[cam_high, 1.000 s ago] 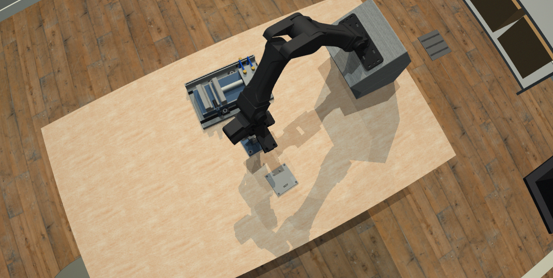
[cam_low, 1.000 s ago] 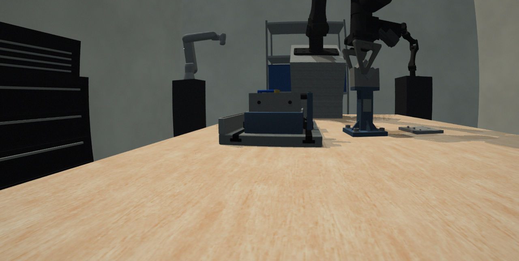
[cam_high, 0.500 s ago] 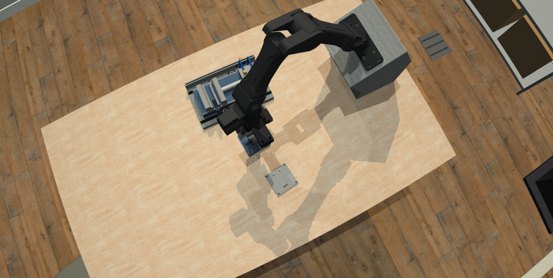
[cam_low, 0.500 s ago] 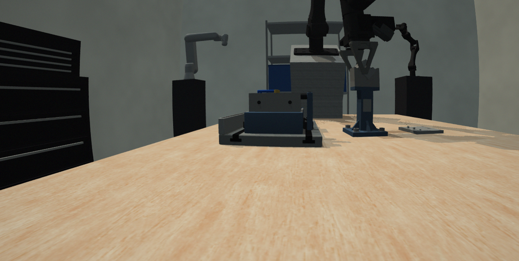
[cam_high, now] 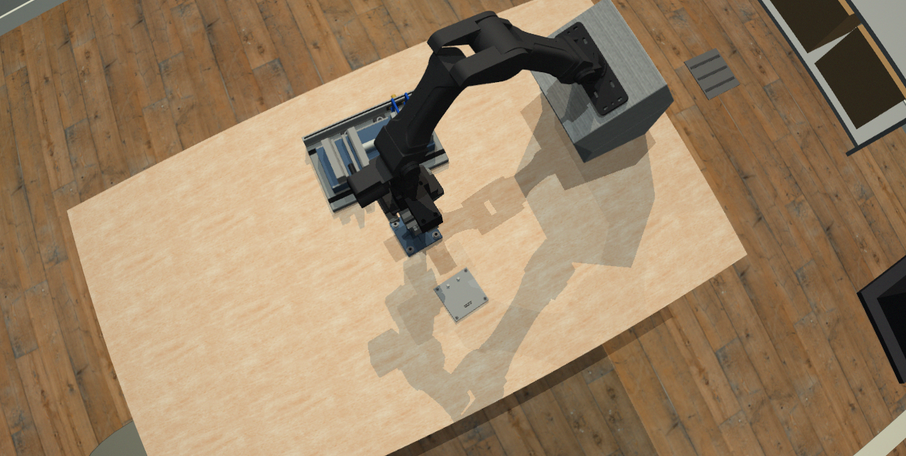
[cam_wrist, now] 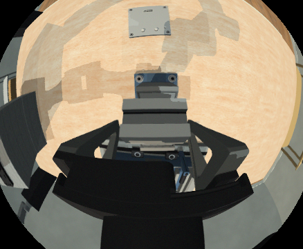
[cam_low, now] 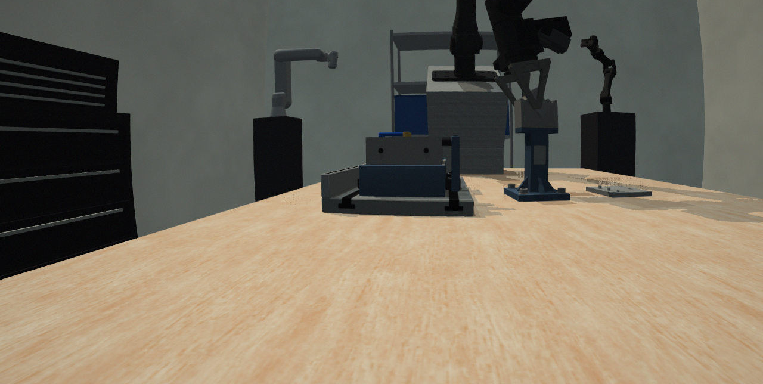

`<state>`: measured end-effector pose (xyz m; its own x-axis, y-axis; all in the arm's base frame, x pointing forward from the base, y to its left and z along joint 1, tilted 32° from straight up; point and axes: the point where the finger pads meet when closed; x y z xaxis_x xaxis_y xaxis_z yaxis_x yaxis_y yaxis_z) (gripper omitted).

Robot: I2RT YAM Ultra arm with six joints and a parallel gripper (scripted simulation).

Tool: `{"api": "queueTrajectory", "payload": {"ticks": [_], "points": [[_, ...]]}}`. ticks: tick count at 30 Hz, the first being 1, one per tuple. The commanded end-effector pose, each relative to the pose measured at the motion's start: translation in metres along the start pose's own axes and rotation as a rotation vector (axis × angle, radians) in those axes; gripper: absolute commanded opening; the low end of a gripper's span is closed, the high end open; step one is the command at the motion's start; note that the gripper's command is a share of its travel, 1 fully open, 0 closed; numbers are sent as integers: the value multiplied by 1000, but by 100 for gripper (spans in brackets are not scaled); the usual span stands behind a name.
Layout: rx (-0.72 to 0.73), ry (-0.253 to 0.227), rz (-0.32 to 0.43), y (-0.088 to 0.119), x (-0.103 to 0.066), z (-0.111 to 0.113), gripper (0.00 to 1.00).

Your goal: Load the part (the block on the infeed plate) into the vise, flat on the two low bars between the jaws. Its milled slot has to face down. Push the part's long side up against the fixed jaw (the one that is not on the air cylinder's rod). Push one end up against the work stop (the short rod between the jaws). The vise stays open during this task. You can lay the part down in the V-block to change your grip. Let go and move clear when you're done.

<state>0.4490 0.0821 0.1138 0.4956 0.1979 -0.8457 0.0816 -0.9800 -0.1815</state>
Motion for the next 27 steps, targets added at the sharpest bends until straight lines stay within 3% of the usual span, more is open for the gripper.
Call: {"api": "queueTrajectory", "payload": {"ticks": [1, 5, 9, 15, 22, 23, 27], "points": [[-20, 36, -84, -9, -14, -10, 81], [-21, 37, -106, -9, -14, -11, 81], [-17, 9, -146, -7, -4, -9, 81], [-18, 3, -207, -8, -10, -9, 81], [-14, -15, -255, -7, -5, -6, 81], [-22, 5, -265, -9, -13, -11, 81], [-14, -20, -301, -7, -5, -6, 81]]}}
Point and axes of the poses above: the point where the finger pads meet when closed, its own x axis out along the fingers, its own z axis across the jaws, y = z × x, and after that the axes turned 6 degrees about x, right-handed
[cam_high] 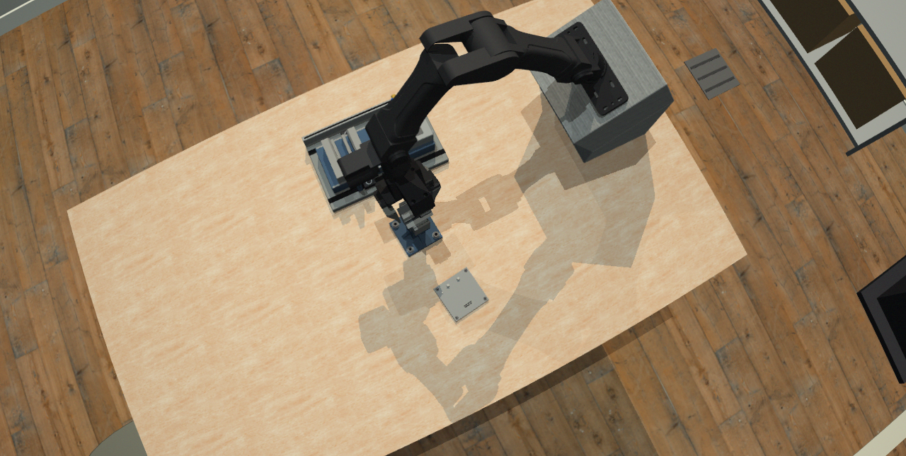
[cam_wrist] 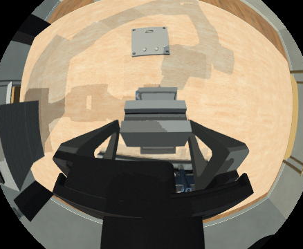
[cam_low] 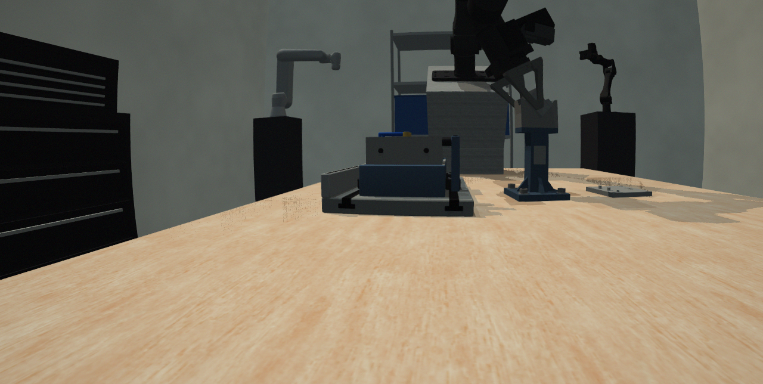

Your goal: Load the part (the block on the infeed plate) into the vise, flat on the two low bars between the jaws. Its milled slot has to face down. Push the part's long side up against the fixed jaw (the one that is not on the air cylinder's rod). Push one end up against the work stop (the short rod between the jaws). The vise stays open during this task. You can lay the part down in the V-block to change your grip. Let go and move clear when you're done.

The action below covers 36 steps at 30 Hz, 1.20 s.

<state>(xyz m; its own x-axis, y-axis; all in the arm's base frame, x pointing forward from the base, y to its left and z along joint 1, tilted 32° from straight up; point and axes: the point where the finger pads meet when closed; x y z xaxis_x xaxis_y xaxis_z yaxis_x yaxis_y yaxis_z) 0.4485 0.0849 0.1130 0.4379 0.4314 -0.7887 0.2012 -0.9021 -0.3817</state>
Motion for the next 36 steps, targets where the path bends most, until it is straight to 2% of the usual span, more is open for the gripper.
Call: {"api": "queueTrajectory", "payload": {"ticks": [1, 12, 13, 15, 29, 30, 32, 36], "points": [[-11, 4, -63, -5, -5, -7, 81], [-12, -3, -138, -5, -5, -7, 81], [-29, 19, -147, -11, -14, -13, 81], [-11, -6, -161, -5, -5, -7, 81], [-12, -14, -238, -5, -5, -7, 81], [-35, 9, -245, -13, -15, -13, 81], [-13, -13, -254, -5, -6, -8, 81], [-12, -18, -273, -4, -5, -7, 81]]}}
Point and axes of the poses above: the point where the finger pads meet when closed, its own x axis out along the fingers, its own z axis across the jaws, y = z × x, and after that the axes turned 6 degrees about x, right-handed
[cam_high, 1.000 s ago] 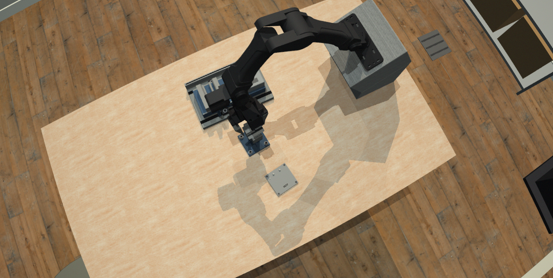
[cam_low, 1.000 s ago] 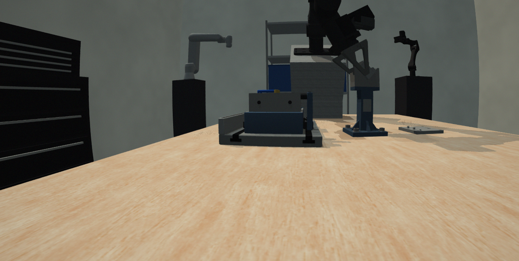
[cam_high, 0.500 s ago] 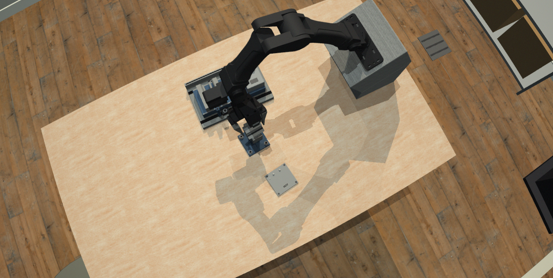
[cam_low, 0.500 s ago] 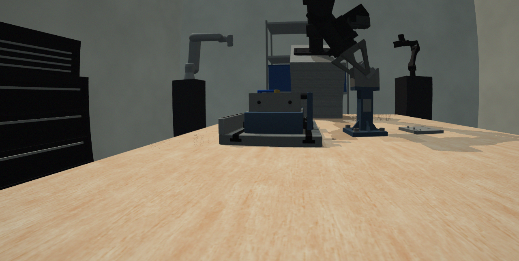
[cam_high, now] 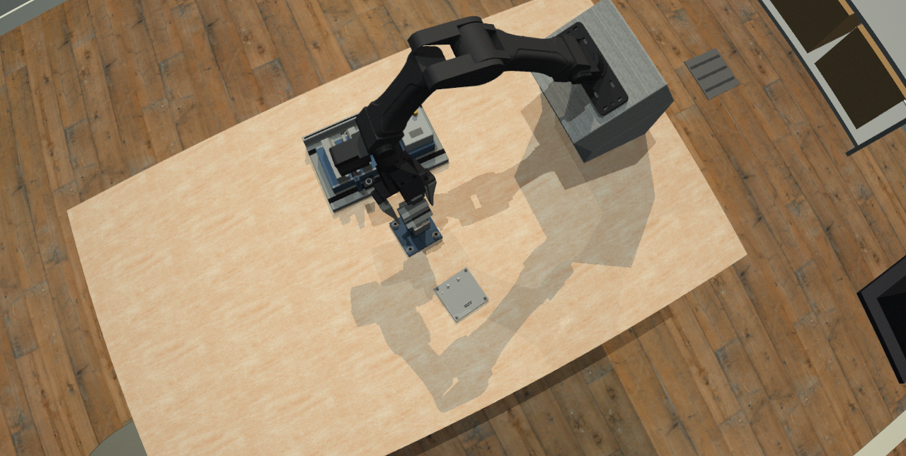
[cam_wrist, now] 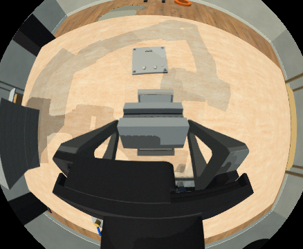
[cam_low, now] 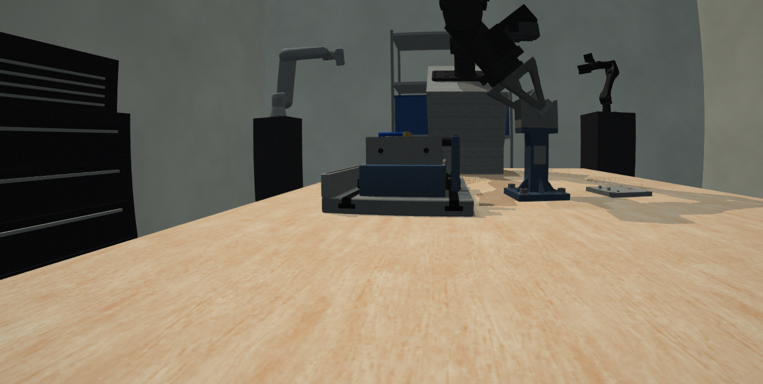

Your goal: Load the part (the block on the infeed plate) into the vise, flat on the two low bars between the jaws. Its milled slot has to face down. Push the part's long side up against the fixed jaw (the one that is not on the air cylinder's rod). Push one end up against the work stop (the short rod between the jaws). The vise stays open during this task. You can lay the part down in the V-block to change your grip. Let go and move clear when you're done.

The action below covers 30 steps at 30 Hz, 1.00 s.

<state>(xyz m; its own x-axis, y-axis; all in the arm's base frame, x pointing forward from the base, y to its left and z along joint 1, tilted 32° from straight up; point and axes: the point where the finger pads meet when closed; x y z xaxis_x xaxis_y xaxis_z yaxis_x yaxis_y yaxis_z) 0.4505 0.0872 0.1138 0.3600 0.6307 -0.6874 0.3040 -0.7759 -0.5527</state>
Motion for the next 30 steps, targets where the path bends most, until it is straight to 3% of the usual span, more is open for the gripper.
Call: {"api": "queueTrajectory", "payload": {"ticks": [1, 10, 11, 16, 27, 28, 30], "points": [[-3, 2, -41, -4, -6, -5, 81], [-3, 0, -67, -4, -6, -5, 81], [-31, 23, -69, -14, -15, -11, 81], [-4, -1, -84, -4, -6, -5, 81], [-6, -1, -99, -5, -7, -5, 81], [-34, 18, -101, -15, -14, -11, 81], [-33, 18, -102, -15, -15, -11, 81]]}}
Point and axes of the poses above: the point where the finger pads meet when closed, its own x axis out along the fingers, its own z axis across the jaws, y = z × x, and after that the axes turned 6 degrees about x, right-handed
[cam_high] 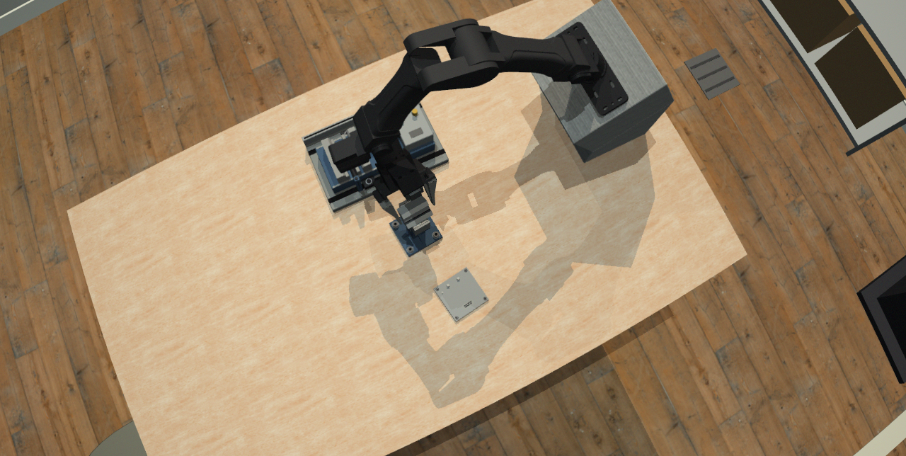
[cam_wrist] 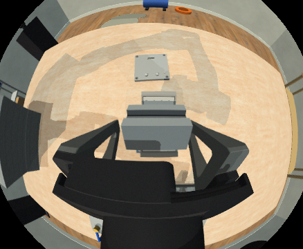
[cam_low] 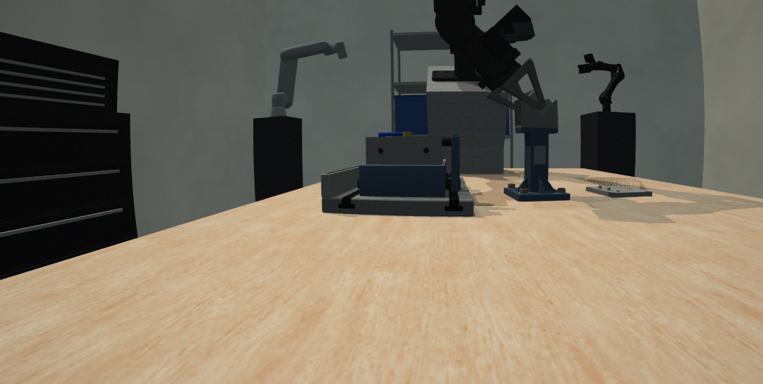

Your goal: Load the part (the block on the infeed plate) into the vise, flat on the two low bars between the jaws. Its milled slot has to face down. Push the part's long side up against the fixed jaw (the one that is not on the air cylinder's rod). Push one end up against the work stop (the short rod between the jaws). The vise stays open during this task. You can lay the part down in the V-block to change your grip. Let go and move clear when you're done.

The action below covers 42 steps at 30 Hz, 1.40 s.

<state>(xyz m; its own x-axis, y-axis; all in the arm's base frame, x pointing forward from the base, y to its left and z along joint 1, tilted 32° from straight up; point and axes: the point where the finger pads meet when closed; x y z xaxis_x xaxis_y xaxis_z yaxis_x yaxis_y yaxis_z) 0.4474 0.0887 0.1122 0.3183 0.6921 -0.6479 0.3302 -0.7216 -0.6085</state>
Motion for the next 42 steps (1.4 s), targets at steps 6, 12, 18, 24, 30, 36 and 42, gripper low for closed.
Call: {"api": "queueTrajectory", "payload": {"ticks": [6, 12, 18, 24, 30, 36, 42], "points": [[-26, 29, -22, -11, -13, -13, 81], [-22, 27, -23, -9, -12, -12, 81], [-21, 27, -23, -9, -12, -12, 81], [-21, 27, -23, -9, -12, -12, 81], [-21, 27, -23, -9, -12, -12, 81], [-21, 27, -23, -9, -12, -12, 81], [-21, 27, -23, -9, -12, -12, 81]]}}
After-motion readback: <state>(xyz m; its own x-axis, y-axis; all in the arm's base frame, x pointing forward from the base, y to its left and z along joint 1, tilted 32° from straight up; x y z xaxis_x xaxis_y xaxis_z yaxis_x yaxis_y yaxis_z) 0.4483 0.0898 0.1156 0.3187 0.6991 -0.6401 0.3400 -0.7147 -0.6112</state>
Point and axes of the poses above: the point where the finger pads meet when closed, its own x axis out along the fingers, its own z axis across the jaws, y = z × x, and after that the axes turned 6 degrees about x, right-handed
